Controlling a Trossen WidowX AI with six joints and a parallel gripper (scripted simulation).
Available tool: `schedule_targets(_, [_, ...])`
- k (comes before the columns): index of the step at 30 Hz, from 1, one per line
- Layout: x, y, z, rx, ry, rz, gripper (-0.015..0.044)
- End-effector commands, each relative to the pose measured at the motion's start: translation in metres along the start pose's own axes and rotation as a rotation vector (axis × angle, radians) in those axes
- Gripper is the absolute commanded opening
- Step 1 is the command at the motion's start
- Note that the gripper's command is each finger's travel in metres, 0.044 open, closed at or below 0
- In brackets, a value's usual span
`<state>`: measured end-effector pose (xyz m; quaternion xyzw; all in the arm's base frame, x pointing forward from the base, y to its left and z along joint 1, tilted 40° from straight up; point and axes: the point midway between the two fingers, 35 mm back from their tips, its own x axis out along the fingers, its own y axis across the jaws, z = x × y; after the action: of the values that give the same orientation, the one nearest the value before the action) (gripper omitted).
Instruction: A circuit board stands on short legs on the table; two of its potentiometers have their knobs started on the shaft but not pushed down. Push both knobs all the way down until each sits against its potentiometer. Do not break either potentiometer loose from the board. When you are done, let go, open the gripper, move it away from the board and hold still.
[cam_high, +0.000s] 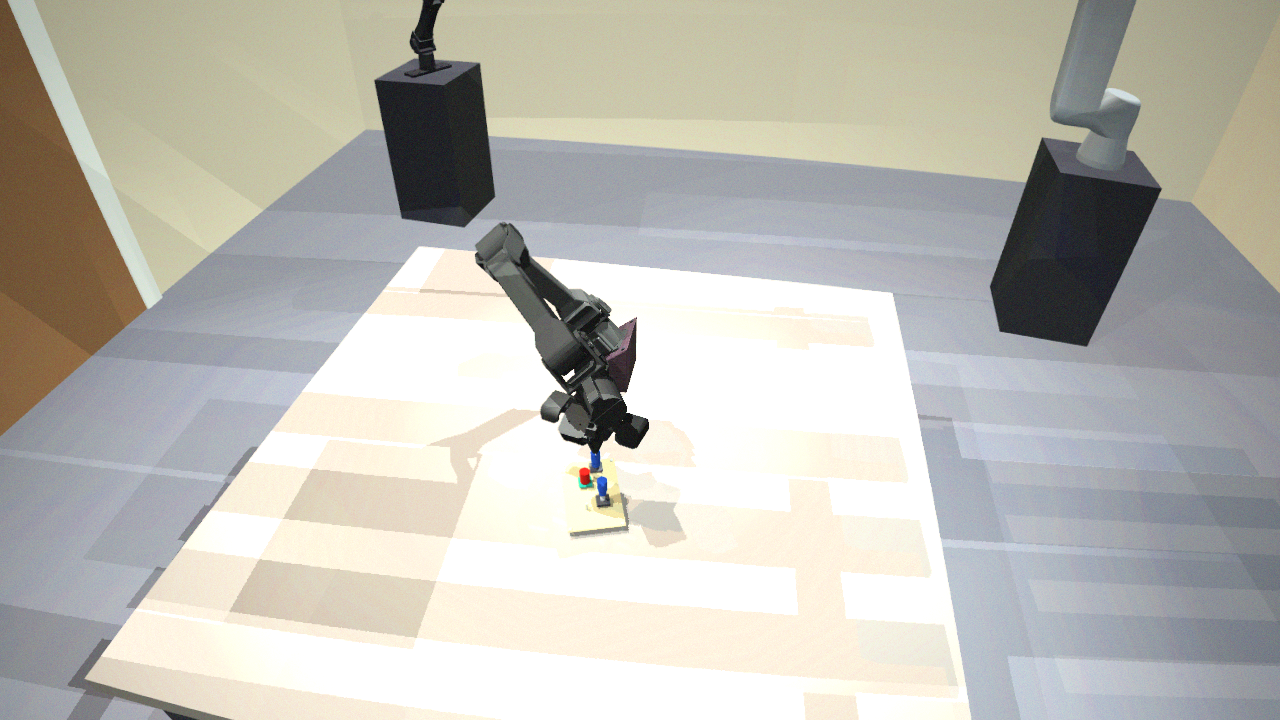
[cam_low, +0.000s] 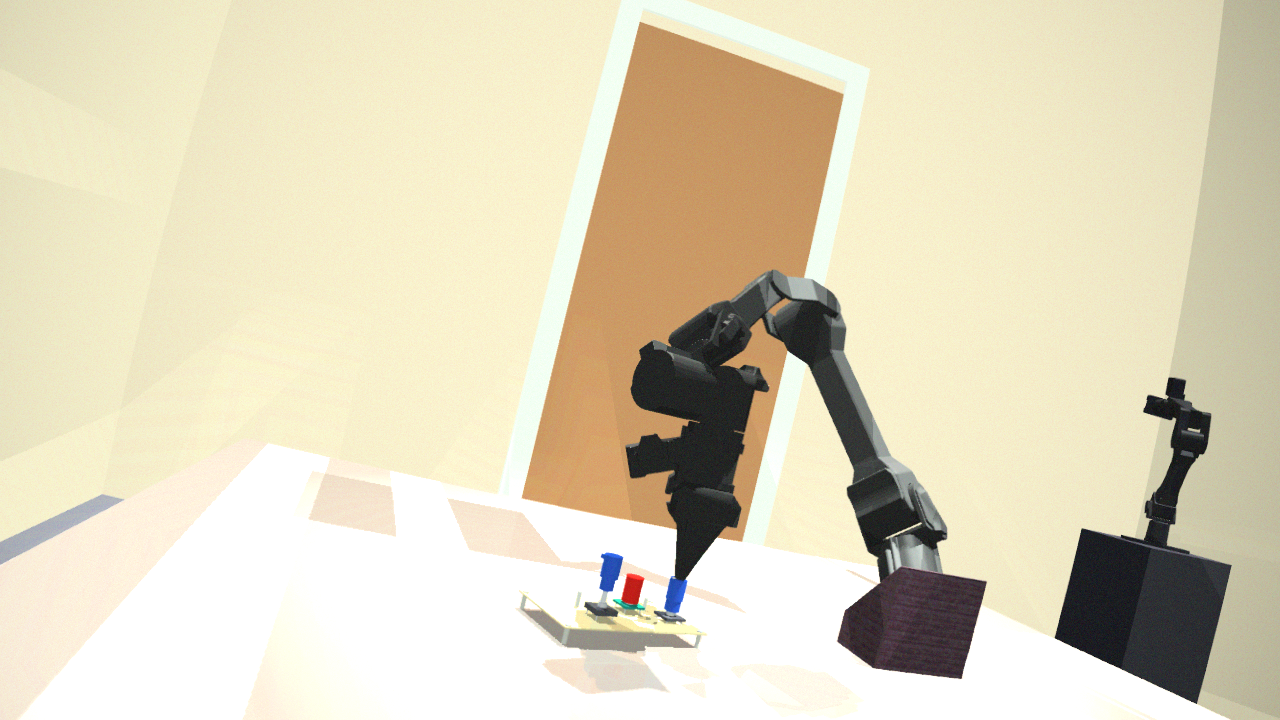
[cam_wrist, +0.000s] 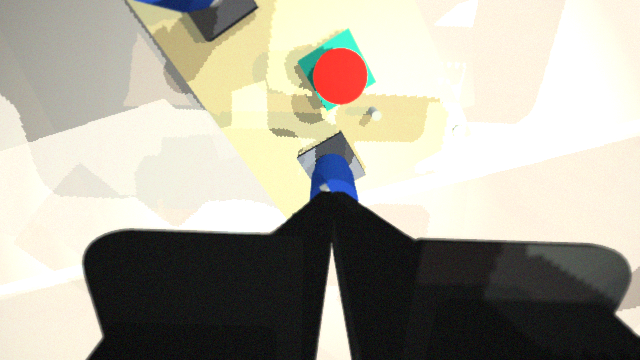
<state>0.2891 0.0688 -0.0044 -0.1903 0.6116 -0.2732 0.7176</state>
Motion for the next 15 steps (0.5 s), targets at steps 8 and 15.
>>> schedule_targets(8, [0.003, -0.001, 0.001, 0.005, 0.0, -0.009, 0.0])
schedule_targets(15, [-0.008, -0.001, 0.001, 0.005, 0.001, -0.008, 0.0])
